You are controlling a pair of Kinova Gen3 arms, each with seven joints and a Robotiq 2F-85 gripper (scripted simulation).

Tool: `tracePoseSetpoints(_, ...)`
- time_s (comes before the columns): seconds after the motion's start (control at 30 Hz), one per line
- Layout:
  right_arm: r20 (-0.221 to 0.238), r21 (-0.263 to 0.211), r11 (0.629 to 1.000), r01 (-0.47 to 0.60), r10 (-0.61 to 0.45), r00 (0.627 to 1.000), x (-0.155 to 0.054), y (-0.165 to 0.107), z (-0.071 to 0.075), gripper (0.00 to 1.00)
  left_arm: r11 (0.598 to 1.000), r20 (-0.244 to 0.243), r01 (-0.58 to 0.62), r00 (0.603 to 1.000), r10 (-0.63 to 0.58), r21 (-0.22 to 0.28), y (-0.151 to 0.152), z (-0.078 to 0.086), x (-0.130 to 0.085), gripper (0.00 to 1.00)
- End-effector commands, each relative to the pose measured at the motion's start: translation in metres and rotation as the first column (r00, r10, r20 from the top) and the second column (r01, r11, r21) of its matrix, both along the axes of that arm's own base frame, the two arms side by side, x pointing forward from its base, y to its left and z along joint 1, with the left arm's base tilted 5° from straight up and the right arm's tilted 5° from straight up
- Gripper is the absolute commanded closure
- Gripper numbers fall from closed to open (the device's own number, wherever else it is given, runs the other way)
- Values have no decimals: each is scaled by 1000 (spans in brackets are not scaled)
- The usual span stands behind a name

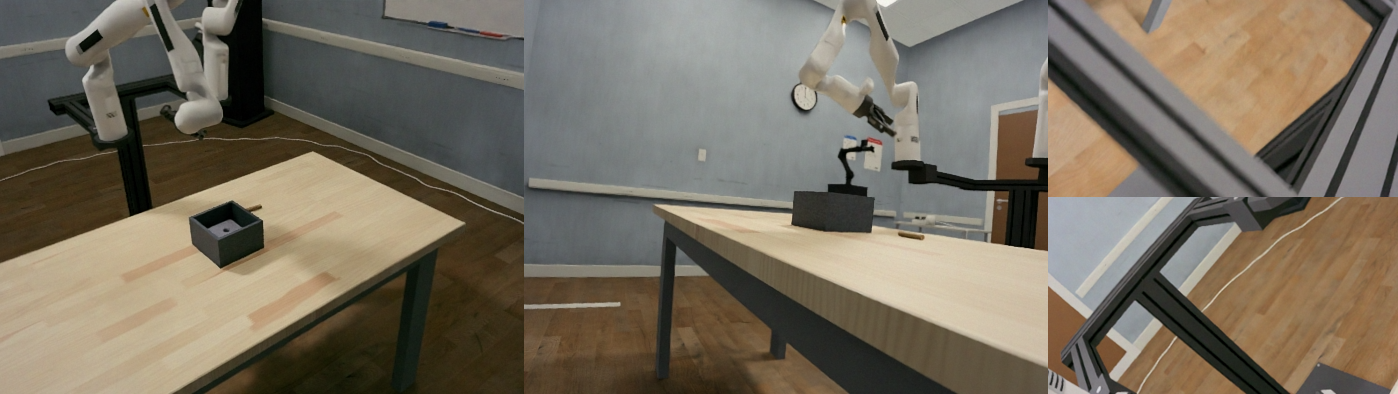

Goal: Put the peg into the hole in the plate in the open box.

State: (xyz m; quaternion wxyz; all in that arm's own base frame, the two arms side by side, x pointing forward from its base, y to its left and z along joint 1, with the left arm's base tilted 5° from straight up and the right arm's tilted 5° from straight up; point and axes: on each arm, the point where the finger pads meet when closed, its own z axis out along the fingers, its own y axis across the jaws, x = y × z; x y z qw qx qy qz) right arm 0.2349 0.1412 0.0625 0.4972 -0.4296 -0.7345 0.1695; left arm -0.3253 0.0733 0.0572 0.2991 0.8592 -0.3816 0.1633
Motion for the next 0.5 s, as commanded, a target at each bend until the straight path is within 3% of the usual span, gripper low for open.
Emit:
tracePoseSetpoints(0.0, 1, 1, 1000, 0, 0, 1000, 0, 0, 1, 2, 999, -7, 25, 1000, -24, 29, 20, 3, 1, 2)
tracePoseSetpoints(0.47, 1, 1, 1000, 0, 0, 1000, 0, 0, 1, 2, 984, -27, 119, 993, -116, 131, 91, 14, 14, 2)
